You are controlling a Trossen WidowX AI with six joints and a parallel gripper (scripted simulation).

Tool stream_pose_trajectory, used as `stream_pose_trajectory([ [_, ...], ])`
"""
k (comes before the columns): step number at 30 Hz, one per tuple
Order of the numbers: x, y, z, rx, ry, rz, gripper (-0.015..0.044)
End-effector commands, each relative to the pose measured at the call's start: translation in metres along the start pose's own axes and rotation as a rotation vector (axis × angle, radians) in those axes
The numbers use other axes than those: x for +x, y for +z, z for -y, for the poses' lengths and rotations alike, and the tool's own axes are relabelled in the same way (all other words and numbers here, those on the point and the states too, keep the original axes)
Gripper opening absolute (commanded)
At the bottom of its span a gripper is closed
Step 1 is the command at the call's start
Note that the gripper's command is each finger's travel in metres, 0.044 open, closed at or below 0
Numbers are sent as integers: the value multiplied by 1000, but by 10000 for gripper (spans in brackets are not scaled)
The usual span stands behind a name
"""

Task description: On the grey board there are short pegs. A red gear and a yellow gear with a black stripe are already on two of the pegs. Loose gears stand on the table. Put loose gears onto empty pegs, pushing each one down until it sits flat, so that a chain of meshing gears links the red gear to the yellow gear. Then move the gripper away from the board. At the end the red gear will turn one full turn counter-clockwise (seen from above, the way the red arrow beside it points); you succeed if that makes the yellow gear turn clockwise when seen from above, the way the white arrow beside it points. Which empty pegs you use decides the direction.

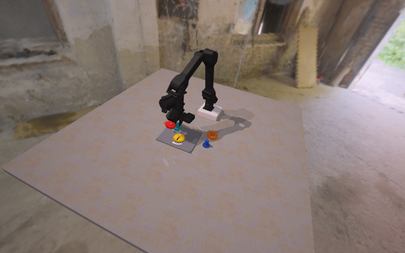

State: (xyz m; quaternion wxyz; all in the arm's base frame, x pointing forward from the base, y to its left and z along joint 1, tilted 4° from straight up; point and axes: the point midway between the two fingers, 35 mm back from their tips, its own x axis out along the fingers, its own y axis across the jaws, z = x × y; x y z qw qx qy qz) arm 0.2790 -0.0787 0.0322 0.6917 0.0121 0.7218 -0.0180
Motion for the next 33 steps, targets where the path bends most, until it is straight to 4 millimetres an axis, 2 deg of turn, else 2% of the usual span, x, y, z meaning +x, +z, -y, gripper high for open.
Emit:
stream_pose_trajectory([
  [1, -9, 1, 1, 38, -3, 6, 140],
  [7, -46, 1, 0, 73, -3, 6, 140],
  [10, -47, 1, 0, 74, -3, 6, 140],
  [11, -38, 1, -2, 60, 0, 1, 166],
  [13, -39, 9, -20, 46, 1, 3, 219],
  [17, -40, 26, -79, 1, 6, 8, 324],
  [21, -42, 29, -144, -45, 13, 11, 429],
  [24, -41, 24, -190, -76, 16, 9, 440],
  [27, -41, 20, -203, -83, 16, 8, 440],
  [30, -41, 19, -204, -83, 16, 8, 440],
  [33, -33, 19, -204, -83, 16, 8, 440],
])
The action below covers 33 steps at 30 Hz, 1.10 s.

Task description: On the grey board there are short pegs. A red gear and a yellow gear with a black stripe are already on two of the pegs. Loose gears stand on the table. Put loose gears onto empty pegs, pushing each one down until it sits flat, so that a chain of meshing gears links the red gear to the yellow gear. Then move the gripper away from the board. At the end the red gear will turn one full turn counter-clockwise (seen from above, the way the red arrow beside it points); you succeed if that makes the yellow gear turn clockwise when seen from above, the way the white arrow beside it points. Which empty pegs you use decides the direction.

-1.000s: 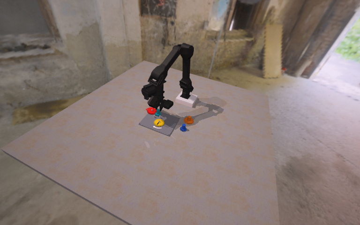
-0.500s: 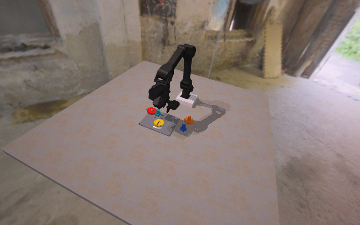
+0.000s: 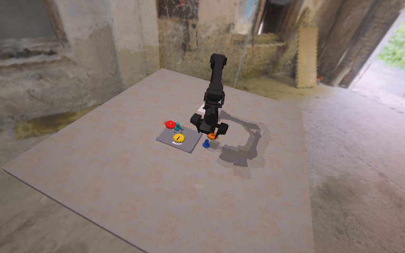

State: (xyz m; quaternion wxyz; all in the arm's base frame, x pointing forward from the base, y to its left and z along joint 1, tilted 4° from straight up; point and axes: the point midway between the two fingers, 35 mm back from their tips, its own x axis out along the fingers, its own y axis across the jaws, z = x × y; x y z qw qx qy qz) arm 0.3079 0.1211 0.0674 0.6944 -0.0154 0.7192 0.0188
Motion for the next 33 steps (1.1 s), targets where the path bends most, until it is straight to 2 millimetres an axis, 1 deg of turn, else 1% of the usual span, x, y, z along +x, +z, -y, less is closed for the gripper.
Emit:
stream_pose_trajectory([
  [1, 6, 0, -3, 8, 5, 0, 440],
  [4, 19, 0, -3, 8, 5, 0, 440],
  [9, 21, 0, -3, 8, 5, 0, 440],
  [25, 46, 0, -4, 8, 5, 0, 440],
  [31, 47, 0, -4, 8, 5, 0, 440],
  [33, 47, 0, -4, 8, 5, 0, 387],
])
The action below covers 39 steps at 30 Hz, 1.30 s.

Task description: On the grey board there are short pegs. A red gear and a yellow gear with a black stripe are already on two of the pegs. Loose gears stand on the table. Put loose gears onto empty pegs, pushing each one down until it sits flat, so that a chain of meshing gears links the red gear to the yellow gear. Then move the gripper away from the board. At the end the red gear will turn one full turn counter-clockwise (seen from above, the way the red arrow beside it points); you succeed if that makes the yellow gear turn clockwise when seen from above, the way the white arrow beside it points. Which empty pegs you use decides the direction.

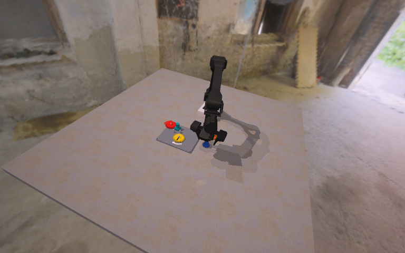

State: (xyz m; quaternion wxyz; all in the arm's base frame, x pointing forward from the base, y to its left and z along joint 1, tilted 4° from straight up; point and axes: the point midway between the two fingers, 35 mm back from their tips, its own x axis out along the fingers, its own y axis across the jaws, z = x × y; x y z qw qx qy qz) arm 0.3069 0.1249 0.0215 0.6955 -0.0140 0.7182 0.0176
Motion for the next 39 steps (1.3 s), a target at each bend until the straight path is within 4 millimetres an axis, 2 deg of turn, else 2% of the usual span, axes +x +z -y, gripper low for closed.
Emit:
stream_pose_trajectory([
  [1, 1, -1, -1, 4, 5, -3, 361],
  [12, 1, -1, -1, 4, 5, -3, 73],
  [19, 1, -1, -1, 4, 5, -3, 26],
  [20, 1, -1, -1, 4, 5, -3, 0],
  [39, -36, 8, -1, 4, 5, -2, 0],
])
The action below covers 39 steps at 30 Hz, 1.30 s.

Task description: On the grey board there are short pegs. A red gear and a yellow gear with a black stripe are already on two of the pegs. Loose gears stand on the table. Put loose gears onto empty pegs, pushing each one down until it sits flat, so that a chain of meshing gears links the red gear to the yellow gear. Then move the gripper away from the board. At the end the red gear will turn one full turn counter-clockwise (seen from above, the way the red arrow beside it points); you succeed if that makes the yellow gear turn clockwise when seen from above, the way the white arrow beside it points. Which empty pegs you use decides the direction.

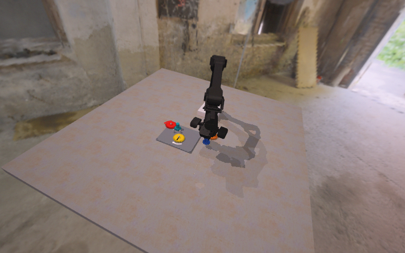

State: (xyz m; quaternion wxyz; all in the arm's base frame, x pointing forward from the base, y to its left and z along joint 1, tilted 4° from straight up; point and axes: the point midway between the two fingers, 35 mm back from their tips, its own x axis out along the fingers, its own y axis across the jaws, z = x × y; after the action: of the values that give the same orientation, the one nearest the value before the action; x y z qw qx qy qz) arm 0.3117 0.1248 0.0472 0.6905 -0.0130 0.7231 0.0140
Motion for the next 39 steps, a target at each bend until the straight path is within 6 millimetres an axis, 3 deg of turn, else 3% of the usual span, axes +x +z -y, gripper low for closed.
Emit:
stream_pose_trajectory([
  [1, -13, 4, -1, -2, 8, 12, 0],
  [39, -98, 2, 4, -2, 8, 12, 0],
])
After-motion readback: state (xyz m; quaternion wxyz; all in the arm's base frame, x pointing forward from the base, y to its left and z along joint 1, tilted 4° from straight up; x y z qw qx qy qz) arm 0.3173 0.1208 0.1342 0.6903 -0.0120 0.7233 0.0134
